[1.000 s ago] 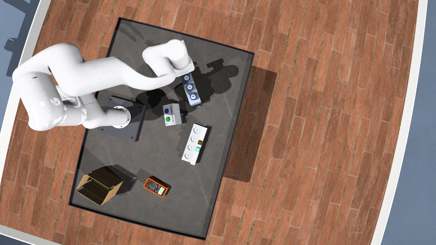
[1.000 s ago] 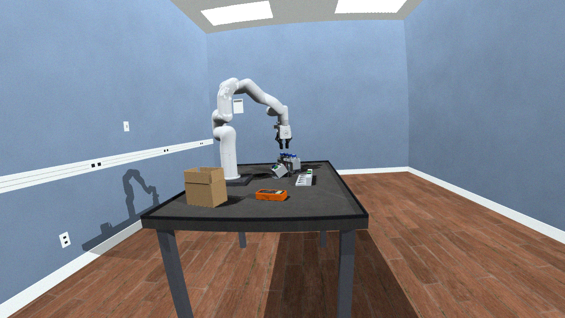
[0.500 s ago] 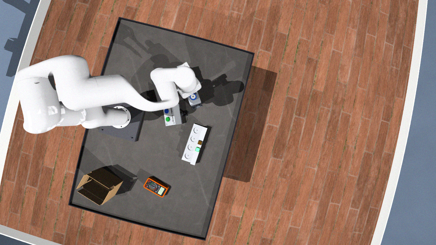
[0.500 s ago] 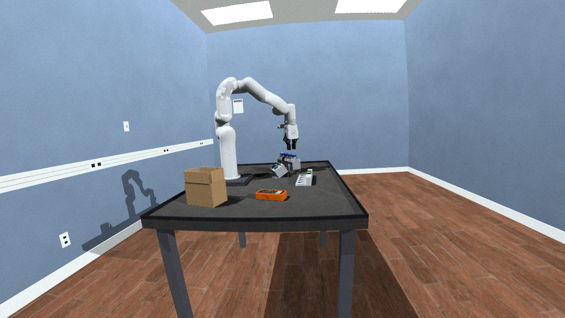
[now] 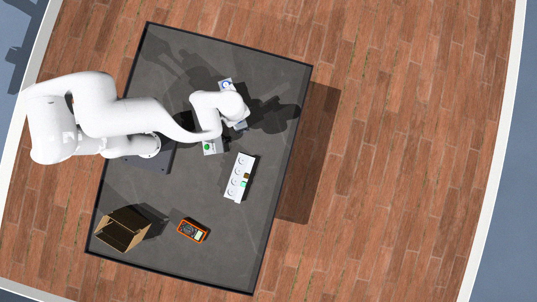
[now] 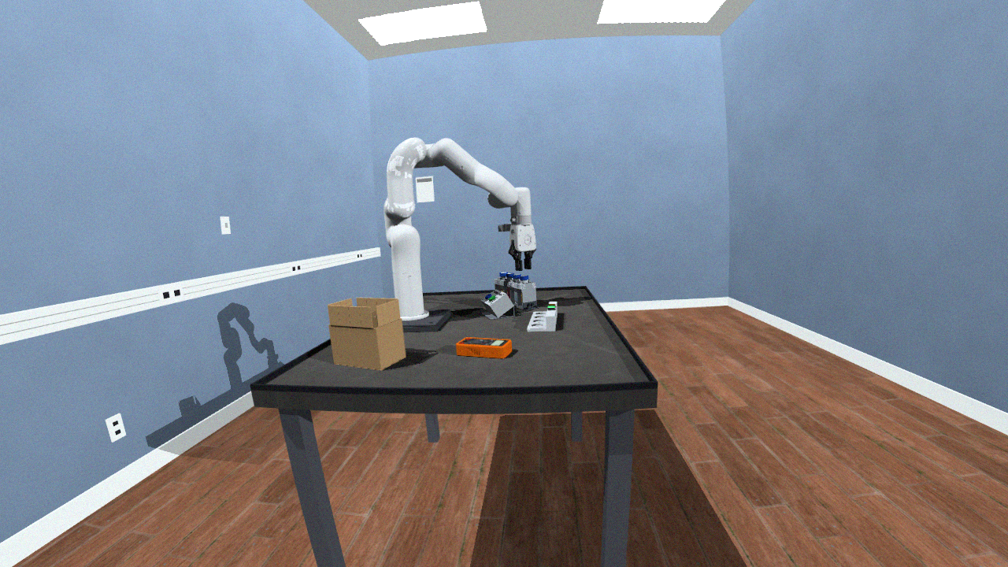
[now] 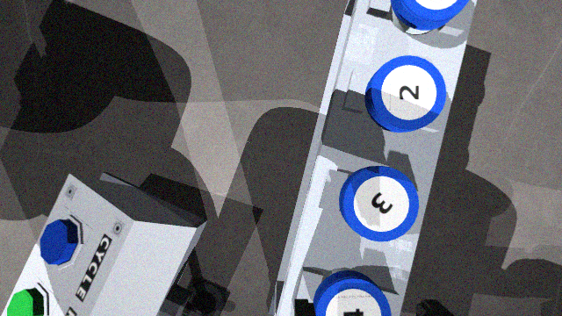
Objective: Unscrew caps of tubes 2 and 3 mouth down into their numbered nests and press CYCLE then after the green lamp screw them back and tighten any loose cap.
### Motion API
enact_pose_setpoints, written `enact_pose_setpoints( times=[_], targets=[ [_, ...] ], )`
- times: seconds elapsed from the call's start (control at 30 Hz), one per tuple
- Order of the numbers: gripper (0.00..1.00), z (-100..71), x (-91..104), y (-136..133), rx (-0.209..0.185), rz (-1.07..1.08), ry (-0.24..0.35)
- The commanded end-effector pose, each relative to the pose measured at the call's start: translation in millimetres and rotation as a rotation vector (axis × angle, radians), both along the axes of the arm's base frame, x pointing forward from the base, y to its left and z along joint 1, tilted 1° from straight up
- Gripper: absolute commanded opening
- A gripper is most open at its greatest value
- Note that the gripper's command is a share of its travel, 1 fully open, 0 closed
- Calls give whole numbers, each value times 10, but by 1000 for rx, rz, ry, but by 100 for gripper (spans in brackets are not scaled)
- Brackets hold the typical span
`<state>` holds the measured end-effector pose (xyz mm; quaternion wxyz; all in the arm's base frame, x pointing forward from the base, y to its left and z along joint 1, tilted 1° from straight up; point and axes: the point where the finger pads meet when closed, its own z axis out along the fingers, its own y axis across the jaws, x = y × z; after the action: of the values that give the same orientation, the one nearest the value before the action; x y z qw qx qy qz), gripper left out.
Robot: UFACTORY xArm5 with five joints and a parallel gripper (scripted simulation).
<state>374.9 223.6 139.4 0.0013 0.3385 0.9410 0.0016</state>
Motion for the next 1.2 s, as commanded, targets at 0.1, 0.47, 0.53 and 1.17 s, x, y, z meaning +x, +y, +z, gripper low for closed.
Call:
enact_pose_setpoints(
  times=[0.1, 0.47, 0.53, 1.17],
  targets=[
    [46, -149, 14, 4, -9, 0, -10],
    [46, -240, 16, 3, -9, 0, -10],
    [46, -245, 16, 3, -9, 0, -10],
    [46, -325, 17, 2, -9, 0, -10]
  ],
)
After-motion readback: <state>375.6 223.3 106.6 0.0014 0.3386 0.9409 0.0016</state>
